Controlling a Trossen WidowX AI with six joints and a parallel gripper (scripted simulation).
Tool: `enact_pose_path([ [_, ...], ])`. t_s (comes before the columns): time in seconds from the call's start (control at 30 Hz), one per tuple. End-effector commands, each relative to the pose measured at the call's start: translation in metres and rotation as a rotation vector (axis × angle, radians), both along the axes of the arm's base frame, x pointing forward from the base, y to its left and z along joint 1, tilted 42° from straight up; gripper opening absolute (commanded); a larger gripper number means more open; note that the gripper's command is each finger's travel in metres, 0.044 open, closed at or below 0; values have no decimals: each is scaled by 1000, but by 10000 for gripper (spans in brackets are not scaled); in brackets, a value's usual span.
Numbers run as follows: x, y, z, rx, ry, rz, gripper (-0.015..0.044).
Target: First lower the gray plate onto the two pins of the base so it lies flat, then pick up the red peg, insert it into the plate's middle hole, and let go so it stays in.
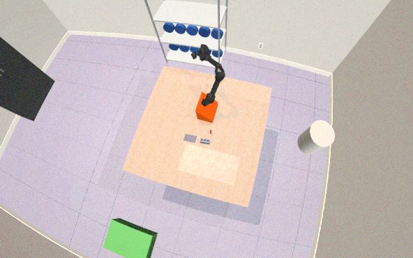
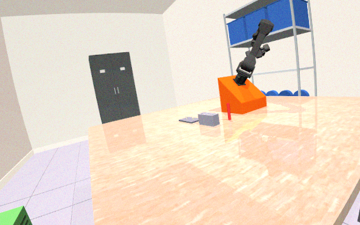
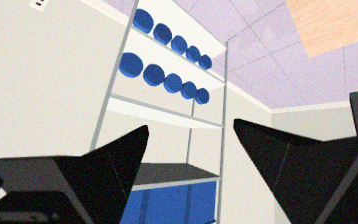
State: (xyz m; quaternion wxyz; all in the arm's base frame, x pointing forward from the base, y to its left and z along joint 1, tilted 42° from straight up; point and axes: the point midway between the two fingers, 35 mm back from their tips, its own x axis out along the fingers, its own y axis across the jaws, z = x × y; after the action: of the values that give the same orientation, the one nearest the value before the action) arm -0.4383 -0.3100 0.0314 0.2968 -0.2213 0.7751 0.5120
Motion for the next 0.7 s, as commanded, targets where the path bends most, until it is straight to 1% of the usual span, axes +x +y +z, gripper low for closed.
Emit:
enact_pose_path([
  [0.0,0,0,0,0,0,0,426],
  [0.03,1,-1,0,1,-1,4,440],
  [0.1,9,-10,0,9,-9,39,440],
  [0.17,26,-28,0,25,-24,109,440],
  [0.27,65,-64,1,61,-53,263,440],
  [0.47,144,-118,4,118,-81,529,440],
  [0.57,186,-139,5,144,-88,660,440],
  [0.67,217,-151,5,164,-101,753,440],
])
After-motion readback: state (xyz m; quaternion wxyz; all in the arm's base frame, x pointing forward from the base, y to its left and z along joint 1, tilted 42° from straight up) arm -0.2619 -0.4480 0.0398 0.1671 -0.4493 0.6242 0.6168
